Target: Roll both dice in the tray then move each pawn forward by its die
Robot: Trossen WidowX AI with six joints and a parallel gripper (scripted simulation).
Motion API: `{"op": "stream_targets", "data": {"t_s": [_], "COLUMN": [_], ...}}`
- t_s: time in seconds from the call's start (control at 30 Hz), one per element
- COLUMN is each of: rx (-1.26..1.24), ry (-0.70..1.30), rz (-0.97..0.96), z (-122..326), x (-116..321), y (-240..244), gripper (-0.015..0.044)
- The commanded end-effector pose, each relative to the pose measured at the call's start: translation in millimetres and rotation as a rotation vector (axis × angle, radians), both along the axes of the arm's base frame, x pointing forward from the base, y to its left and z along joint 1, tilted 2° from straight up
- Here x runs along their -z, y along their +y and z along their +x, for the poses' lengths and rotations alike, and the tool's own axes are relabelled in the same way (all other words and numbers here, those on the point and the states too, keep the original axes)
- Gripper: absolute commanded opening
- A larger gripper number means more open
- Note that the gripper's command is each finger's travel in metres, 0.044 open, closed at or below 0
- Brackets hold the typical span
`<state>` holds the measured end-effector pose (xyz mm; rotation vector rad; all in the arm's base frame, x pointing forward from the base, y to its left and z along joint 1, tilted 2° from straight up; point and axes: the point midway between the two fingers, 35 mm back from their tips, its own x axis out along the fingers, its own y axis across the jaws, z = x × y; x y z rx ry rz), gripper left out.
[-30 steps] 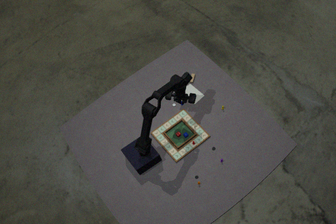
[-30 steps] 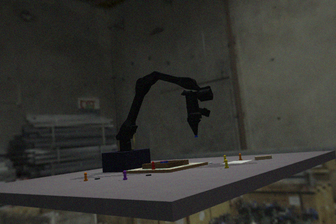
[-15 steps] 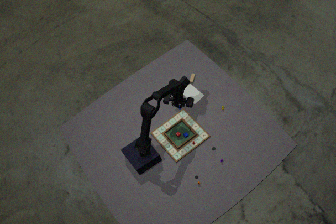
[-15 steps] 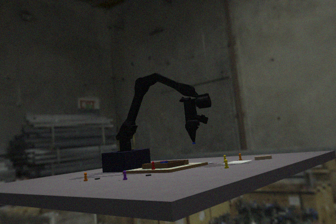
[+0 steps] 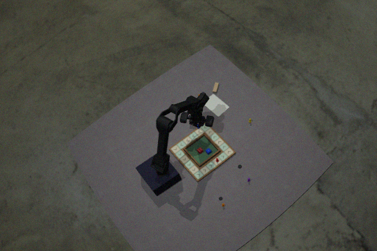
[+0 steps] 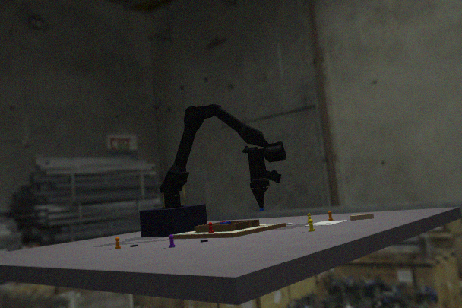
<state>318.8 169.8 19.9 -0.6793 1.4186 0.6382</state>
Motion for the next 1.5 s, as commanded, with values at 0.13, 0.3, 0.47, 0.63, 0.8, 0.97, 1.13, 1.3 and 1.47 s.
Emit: {"op": "stream_targets", "data": {"t_s": [0.13,0.3,0.47,0.63,0.8,0.97,1.13,1.3,1.47], "rx": [0.005,0.005,0.005,0.005,0.005,0.003,0.003,0.005,0.029], "ry": [-0.002,-0.002,-0.002,-0.002,-0.002,-0.007,-0.007,-0.002,-0.002], "rz": [-0.003,-0.003,-0.003,-0.003,-0.003,0.004,0.003,-0.002,-0.001], "z": [0,0,0,1,1,2,2,0,-4], "x": [31,36,39,47,53,47,45,-3,-8], "y": [-1,-1,-1,-1,-1,0,0,1,-6], "gripper": [0.0,0.0,0.0,0.0,0.0,0.0131,0.0262,0.0394,0.044]}}
